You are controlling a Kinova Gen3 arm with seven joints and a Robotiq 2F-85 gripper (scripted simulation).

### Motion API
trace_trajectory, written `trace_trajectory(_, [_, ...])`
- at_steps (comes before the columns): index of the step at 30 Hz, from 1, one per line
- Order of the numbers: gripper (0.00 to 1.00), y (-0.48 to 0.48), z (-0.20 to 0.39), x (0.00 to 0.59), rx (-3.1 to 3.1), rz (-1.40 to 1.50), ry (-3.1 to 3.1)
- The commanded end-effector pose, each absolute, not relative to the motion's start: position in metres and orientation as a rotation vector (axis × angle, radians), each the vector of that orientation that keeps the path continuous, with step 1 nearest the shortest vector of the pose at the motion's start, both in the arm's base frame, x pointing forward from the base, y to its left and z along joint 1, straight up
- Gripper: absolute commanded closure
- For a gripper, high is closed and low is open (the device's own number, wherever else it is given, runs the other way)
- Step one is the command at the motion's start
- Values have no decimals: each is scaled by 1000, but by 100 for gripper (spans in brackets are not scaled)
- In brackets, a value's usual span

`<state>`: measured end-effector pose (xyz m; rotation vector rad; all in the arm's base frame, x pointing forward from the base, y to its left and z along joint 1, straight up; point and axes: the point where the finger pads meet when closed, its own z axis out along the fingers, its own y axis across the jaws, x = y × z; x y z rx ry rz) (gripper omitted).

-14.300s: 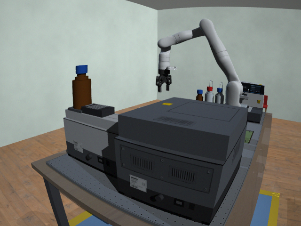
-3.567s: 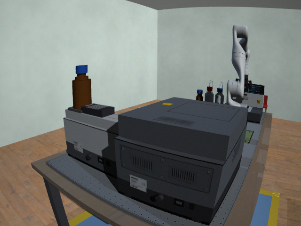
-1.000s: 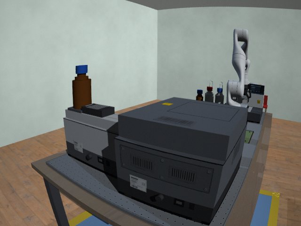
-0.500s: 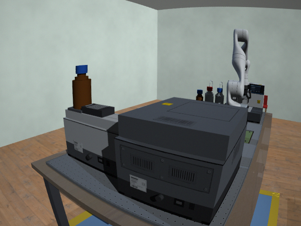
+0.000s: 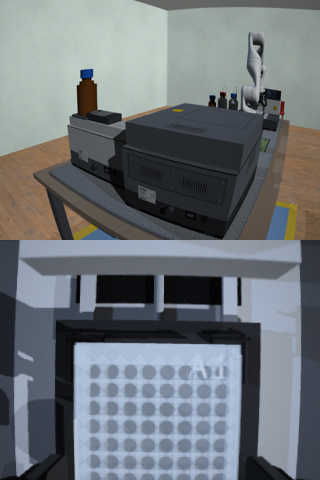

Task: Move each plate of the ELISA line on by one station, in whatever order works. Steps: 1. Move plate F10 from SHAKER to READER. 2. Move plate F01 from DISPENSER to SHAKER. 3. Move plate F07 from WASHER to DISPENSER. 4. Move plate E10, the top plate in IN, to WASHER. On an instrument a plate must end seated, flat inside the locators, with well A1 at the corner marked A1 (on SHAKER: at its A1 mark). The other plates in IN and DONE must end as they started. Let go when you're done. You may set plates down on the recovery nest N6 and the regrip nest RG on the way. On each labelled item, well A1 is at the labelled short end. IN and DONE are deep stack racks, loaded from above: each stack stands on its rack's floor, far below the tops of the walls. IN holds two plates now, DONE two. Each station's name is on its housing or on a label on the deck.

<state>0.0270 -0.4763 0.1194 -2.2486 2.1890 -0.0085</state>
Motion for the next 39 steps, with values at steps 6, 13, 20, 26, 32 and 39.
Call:
trace_trajectory(6, [0, -477, 120, 27, -2250, -11, 2190])
trace_trajectory(13, [0, -477, 120, 27, -2250, -11, 2190])
trace_trajectory(20, [0, -477, 118, 27, -2250, -11, 2190])
trace_trajectory(26, [0, -477, 116, 27, -2250, -11, 2190])
trace_trajectory(32, [0, -477, 114, 27, -2250, -11, 2190])
trace_trajectory(39, [0, -477, 112, 27, -2250, -11, 2190])
